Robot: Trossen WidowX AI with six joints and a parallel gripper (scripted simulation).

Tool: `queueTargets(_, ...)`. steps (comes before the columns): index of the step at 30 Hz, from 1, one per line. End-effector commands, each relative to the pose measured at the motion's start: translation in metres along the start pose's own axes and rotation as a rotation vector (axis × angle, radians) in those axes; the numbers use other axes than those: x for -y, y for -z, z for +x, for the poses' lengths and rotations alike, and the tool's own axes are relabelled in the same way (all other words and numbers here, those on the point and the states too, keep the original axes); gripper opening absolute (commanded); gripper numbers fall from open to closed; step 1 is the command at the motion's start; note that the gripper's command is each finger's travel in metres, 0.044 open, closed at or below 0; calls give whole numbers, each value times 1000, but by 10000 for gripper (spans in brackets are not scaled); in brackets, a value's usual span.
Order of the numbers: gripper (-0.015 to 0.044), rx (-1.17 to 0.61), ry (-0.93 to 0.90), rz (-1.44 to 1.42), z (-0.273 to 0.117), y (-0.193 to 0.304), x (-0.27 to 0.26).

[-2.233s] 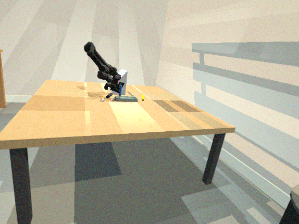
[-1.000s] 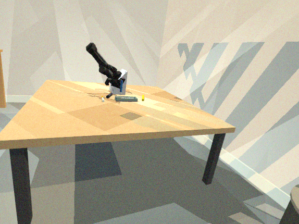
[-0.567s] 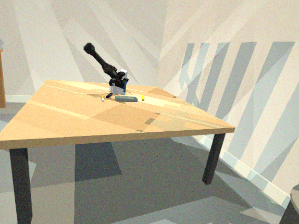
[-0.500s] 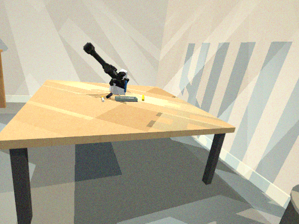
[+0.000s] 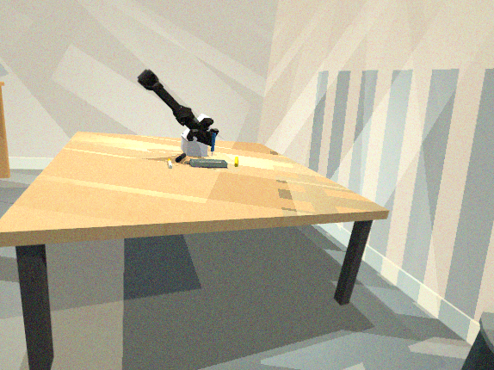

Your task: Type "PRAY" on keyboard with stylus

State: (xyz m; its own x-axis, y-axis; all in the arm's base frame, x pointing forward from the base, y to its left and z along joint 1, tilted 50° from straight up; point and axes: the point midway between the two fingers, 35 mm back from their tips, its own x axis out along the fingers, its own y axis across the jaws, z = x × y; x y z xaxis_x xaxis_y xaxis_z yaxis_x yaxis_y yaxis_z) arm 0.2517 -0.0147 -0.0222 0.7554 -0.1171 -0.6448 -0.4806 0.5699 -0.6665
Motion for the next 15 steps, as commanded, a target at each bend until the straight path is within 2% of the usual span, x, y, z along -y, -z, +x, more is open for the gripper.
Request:
queueTargets(1, 0, -6, -4, 3, 1, 1, -5)
queueTargets(15, 0, -7, -5, 3, 10, 18, -5)
